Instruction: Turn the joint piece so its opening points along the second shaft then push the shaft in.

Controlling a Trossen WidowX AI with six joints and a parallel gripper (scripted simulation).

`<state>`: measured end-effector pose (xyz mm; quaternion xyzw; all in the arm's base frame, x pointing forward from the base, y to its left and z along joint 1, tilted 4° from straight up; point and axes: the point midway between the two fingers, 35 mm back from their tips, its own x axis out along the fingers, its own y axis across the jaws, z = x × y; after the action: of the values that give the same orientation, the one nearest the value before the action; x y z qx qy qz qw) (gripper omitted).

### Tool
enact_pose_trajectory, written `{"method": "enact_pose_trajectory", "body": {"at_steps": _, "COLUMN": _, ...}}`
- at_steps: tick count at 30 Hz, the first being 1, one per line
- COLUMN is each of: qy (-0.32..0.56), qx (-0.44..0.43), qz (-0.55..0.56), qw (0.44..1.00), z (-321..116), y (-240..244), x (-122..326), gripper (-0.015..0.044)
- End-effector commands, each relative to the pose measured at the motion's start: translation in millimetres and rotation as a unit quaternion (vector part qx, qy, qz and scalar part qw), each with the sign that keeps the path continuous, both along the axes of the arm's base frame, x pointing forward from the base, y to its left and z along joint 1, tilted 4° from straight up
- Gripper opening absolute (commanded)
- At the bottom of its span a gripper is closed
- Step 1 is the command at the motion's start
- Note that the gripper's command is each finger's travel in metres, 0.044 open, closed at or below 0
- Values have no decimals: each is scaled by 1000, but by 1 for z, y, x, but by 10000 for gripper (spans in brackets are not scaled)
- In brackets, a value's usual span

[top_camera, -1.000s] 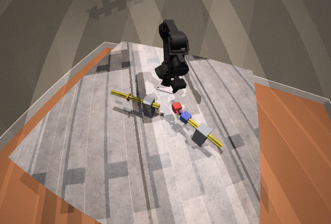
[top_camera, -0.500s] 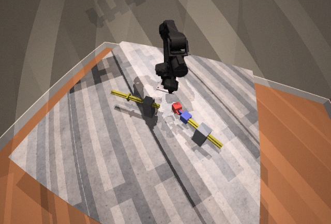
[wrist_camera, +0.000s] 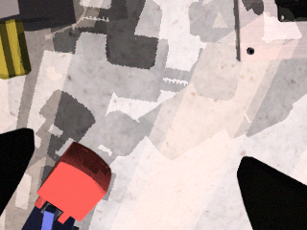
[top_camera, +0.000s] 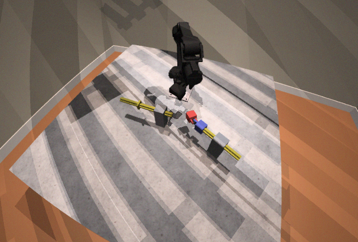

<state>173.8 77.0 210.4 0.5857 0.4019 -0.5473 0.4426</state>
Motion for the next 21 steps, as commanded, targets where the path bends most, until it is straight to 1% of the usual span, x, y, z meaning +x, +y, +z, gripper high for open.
{"method": "enact_pose_trajectory", "body": {"at_steps": 1, "qy": 9, "qx": 3, "qz": -74, "qw": 997, "z": -3, "y": 1, "x": 0, "gripper": 440}}
{"method": "enact_pose_trajectory", "body": {"at_steps": 14, "qy": 15, "qx": 15, "qz": -266, "qw": 964, "z": -6, "y": 1, "x": 1, "gripper": 440}}
{"method": "enact_pose_trajectory", "body": {"at_steps": 21, "qy": 15, "qx": 16, "qz": -276, "qw": 961, "z": -6, "y": 1, "x": 1, "gripper": 440}}
